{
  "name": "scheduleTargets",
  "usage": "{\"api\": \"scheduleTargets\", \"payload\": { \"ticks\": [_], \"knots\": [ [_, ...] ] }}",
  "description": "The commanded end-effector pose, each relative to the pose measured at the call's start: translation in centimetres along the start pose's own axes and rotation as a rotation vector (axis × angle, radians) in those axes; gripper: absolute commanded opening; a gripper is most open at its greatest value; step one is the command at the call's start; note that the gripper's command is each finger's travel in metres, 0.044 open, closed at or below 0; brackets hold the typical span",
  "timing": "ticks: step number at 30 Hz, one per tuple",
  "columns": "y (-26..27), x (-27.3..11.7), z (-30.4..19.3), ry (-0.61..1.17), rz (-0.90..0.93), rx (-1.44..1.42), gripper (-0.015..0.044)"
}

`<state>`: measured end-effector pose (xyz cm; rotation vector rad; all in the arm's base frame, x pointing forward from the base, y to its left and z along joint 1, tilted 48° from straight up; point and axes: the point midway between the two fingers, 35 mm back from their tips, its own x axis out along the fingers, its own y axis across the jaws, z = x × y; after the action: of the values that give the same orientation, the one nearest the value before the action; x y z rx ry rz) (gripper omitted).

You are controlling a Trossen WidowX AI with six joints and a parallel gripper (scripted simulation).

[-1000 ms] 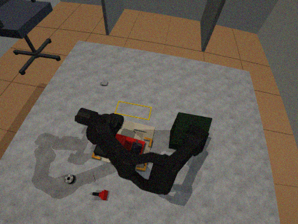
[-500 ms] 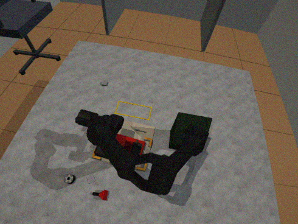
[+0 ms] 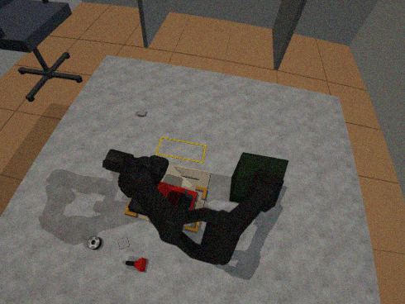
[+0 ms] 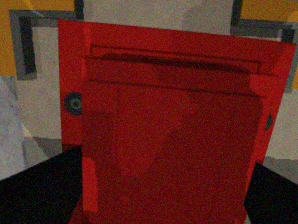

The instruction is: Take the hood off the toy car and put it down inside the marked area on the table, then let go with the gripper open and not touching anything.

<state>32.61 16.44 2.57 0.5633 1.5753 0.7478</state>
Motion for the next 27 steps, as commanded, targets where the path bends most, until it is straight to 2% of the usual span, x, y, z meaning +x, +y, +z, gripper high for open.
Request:
{"api": "scheduleTargets", "payload": {
  "ticks": [1, 3, 13, 14, 27],
  "knots": [
    [0.0, 0.0, 0.0, 0.0, 0.0, -0.001, 0.0288],
    [0.0, 0.0, 0.0, 0.0, 0.0, -0.001, 0.0275],
    [0.0, -0.5, 0.0, 0.0, 0.0, -0.001, 0.0012],
    [0.0, -0.6, 0.0, 0.0, 0.0, -0.001, 0.0],
    [0.0, -1.4, 0.1, 0.0, -0.001, -0.001, 0.0]
  ]
}}
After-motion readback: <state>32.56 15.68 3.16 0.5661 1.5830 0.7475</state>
